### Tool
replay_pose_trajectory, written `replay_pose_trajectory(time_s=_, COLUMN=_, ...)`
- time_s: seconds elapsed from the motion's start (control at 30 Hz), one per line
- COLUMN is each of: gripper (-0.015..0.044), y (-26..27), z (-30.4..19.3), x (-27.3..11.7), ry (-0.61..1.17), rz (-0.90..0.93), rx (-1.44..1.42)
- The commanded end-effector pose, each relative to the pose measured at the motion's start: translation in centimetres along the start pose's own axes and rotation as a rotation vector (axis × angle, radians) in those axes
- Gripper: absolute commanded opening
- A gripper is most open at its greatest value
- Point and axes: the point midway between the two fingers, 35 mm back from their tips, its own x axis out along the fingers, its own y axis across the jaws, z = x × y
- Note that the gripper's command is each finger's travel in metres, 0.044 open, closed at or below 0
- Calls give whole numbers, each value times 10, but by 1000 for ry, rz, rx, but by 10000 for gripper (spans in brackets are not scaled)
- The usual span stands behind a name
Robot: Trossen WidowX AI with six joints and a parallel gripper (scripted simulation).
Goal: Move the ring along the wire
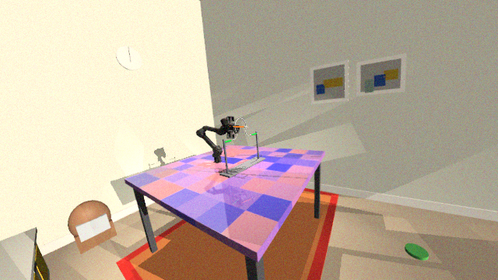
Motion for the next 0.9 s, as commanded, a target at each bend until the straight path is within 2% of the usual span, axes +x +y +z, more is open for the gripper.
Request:
replay_pose_trajectory(time_s=0.0, gripper=-150, y=0, z=0, x=0, ry=-5, rz=-23, rx=-39)
replay_pose_trajectory(time_s=0.47, gripper=-150, y=7, z=-2, x=1, ry=-12, rz=-60, rx=-96)
replay_pose_trajectory(time_s=0.87, gripper=-150, y=31, z=-4, x=-1, ry=1, rz=3, rx=7)
